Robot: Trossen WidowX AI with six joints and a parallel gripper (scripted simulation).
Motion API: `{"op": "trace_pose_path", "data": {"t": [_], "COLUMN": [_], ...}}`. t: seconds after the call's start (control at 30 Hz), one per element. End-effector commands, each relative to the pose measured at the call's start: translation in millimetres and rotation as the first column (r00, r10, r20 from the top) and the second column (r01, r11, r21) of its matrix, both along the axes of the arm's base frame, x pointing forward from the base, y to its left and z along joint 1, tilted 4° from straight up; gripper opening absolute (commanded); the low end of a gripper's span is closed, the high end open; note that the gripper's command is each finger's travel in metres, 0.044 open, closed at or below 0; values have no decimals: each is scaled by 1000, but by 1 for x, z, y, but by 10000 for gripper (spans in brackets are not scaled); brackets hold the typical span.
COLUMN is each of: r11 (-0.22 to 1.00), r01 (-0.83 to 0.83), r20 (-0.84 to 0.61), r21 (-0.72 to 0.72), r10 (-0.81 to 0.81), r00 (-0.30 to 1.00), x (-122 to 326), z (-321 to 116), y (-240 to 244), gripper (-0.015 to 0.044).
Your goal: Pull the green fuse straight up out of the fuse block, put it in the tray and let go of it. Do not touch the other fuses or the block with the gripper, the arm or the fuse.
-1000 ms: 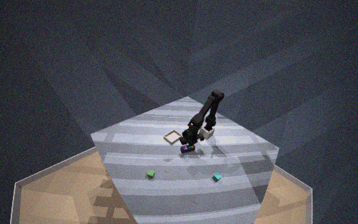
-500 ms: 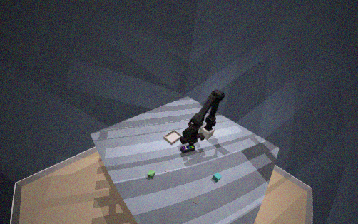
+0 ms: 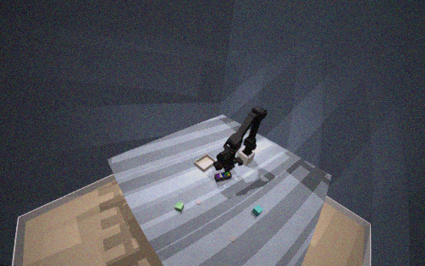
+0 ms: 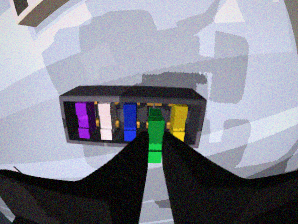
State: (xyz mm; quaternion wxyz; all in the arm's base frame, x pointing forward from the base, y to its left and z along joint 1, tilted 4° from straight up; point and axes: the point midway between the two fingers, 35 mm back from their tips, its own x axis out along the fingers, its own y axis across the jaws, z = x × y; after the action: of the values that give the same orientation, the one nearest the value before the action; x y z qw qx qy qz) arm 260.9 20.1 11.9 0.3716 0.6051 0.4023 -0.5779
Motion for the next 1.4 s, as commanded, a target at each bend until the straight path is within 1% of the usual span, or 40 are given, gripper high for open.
{"op": "trace_pose_path", "data": {"t": [0.0, 0.7, 1.23, 1.37], "r11": [1000, 1000, 1000, 1000], "r01": [-3, -1, -1, -1], "r20": [-1, -1, -1, 0], "r21": [3, 4, 4, 2], "r10": [3, 1, 1, 1], "r00": [1000, 1000, 1000, 1000], "x": [0, -1, -1, 4], "z": [2, 13, 35, 35], "y": [0, 0, -2, -13], "gripper": [0, 0, 0, 0]}}
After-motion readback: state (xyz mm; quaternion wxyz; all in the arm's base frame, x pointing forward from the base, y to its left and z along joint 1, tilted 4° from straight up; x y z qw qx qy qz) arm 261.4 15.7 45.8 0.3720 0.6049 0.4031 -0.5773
